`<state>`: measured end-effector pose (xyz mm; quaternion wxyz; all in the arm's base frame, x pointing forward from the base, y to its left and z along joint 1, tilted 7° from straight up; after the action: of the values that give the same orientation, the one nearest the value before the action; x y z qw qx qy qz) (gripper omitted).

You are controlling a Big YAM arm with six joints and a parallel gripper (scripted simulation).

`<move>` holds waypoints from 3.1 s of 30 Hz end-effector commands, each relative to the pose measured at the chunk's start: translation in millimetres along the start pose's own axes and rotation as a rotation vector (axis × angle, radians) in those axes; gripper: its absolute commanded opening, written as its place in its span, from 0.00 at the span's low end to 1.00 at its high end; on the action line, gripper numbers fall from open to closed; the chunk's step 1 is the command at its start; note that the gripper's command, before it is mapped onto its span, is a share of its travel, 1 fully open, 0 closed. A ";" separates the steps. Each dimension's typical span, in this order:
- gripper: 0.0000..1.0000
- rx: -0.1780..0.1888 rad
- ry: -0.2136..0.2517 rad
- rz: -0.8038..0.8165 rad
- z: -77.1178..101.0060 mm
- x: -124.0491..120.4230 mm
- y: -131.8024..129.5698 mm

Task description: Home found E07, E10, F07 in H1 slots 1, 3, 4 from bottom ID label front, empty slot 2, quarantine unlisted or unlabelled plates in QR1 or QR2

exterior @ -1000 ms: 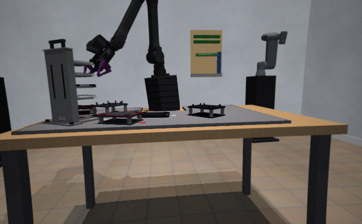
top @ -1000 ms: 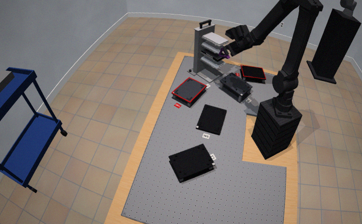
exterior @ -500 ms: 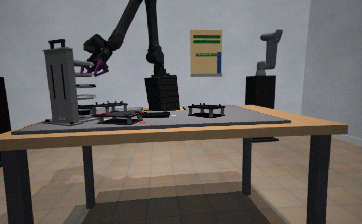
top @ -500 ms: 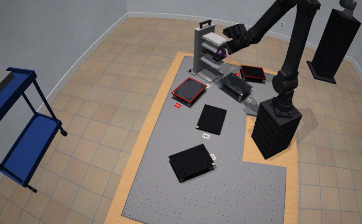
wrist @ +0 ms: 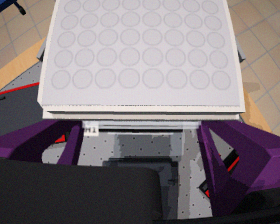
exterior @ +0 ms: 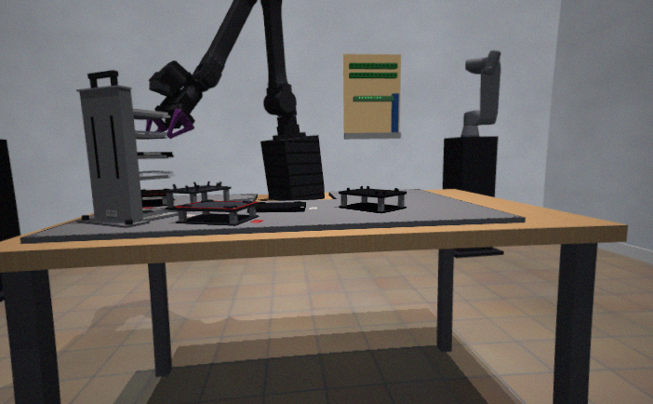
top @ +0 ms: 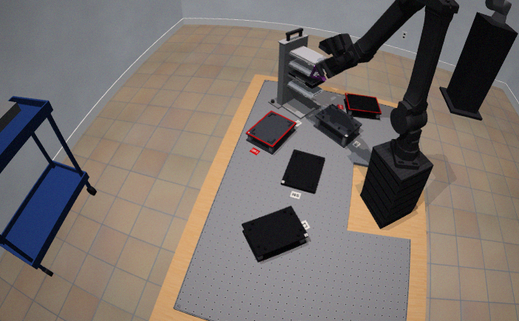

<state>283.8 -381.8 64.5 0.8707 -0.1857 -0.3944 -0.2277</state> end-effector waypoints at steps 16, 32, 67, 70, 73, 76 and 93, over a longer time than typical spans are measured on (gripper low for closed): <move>0.86 -0.016 -0.040 0.008 0.3 21.3 -7.9; 0.86 -0.025 -0.047 0.016 17.8 5.7 -7.9; 0.86 -0.024 -0.040 0.015 45.5 -26.4 -3.7; 0.86 -0.026 -0.044 0.017 49.3 -27.6 -3.8; 0.86 -0.026 -0.044 0.017 52.0 -30.5 -3.4; 0.86 -0.013 -0.028 0.015 46.3 -35.2 -0.5; 0.86 -0.012 -0.021 0.012 61.8 -50.5 1.3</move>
<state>217.0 -330.7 57.5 0.8695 -0.1854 -0.3955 -0.2308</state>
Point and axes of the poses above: the point where the finger pads meet when closed, its own z axis back along the fingers, its own y axis across the jaws, x = y × z, the point moved 1 cm from there along z, back along the fingers, and after that the axes turned 7 degrees about z, right-handed, at the moved point
